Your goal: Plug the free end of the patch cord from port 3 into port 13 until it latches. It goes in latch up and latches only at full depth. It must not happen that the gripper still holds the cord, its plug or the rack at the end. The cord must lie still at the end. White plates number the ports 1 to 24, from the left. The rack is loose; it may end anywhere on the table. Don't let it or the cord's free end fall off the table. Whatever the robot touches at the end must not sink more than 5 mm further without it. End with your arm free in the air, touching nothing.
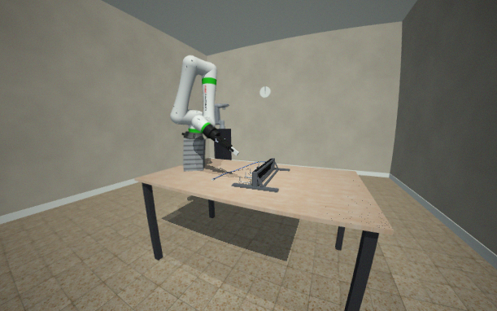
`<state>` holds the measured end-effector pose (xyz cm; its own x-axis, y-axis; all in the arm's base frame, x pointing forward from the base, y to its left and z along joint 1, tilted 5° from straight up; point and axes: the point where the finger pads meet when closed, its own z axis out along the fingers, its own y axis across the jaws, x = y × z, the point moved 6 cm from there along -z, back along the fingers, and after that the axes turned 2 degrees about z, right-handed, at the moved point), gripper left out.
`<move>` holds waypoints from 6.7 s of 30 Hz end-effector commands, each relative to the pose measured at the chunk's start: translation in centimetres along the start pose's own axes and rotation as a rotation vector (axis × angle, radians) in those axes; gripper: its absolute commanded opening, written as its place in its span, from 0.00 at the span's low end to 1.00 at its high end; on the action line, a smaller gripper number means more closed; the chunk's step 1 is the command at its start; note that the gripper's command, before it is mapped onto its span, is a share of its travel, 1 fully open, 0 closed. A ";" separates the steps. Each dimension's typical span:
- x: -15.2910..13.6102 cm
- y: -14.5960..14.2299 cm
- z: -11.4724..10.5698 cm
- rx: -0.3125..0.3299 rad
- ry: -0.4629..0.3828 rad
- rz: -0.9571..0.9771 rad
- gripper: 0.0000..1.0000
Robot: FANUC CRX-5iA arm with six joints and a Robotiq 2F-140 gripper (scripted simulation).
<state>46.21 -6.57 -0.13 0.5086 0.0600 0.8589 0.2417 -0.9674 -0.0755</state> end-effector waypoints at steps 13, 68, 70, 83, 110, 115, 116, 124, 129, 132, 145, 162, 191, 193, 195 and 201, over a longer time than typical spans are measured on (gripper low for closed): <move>0.0 0.1 6.4 0.002 0.000 0.000 0.00; 0.0 0.1 14.0 0.002 0.000 0.000 0.00; 0.0 0.1 14.0 0.002 0.000 0.000 0.00; 0.0 0.1 12.6 0.002 0.000 0.000 0.00; 0.0 0.1 0.0 0.002 0.000 0.000 0.00; -0.2 0.4 0.1 -0.005 -0.011 0.014 0.00; -0.3 0.6 0.2 -0.011 -0.020 0.027 0.00; -2.4 3.3 0.9 -0.099 -0.135 0.197 0.00; -3.7 4.8 1.1 -0.158 -0.201 0.310 0.00; -4.5 5.5 1.1 -0.194 -0.239 0.380 0.00; -7.3 7.5 0.5 -0.351 -0.380 0.679 0.00; -10.2 7.2 -1.5 -0.566 -0.546 1.084 0.00; -11.4 3.6 -4.2 -0.787 -0.712 1.471 0.00; -11.4 3.6 -4.2 -0.787 -0.712 1.471 0.00; -11.4 3.6 -4.2 -0.787 -0.712 1.471 0.00; -11.4 3.6 -4.2 -0.787 -0.712 1.471 0.00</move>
<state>37.78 -11.79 -8.05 0.1918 -0.9800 -0.0536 -0.9793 -0.1874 -0.0770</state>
